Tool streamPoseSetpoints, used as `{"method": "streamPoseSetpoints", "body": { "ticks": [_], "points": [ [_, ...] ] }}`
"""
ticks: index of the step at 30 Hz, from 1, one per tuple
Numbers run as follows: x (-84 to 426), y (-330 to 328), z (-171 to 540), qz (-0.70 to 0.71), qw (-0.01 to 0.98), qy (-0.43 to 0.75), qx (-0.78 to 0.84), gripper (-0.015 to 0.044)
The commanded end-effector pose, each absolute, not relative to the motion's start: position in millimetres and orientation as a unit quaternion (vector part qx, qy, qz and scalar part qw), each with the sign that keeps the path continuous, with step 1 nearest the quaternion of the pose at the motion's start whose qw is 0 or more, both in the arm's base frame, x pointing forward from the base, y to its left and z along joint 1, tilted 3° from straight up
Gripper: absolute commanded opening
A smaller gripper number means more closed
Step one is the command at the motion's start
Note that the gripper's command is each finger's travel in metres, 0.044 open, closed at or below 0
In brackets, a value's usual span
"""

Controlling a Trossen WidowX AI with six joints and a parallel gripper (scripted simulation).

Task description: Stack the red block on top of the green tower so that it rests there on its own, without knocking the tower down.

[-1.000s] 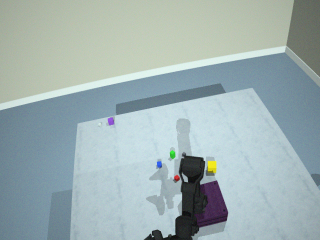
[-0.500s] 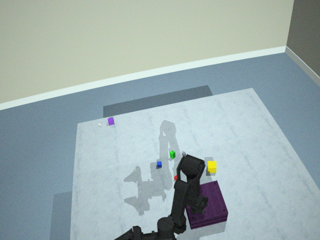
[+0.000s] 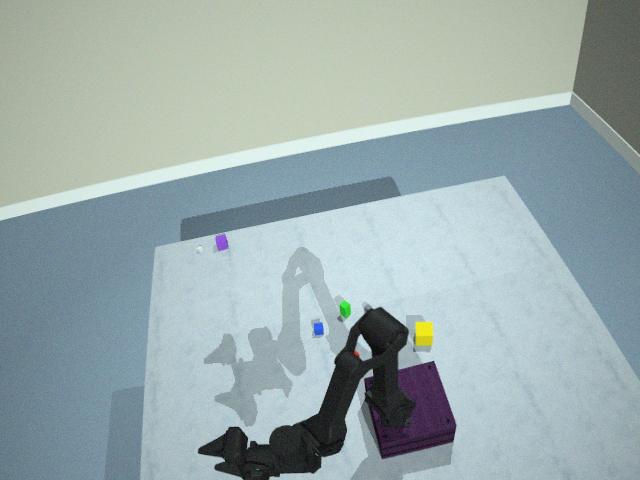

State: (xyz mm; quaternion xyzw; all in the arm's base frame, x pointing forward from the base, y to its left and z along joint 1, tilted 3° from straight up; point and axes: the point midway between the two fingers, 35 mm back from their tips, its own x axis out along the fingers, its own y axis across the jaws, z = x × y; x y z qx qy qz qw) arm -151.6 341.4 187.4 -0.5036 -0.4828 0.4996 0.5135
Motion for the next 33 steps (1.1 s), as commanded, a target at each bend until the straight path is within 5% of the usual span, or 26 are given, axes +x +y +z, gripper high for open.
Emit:
{"method": "streamPoseSetpoints", "body": {
  "ticks": [1,17,33],
  "points": [
    [-131,355,178,0.504,0.518,-0.454,-0.522,0.0440],
    [-6,386,126,0.517,0.549,-0.266,-0.601,0.0440],
    [120,351,74,0.509,0.601,-0.012,-0.616,0.0440]
  ]
}}
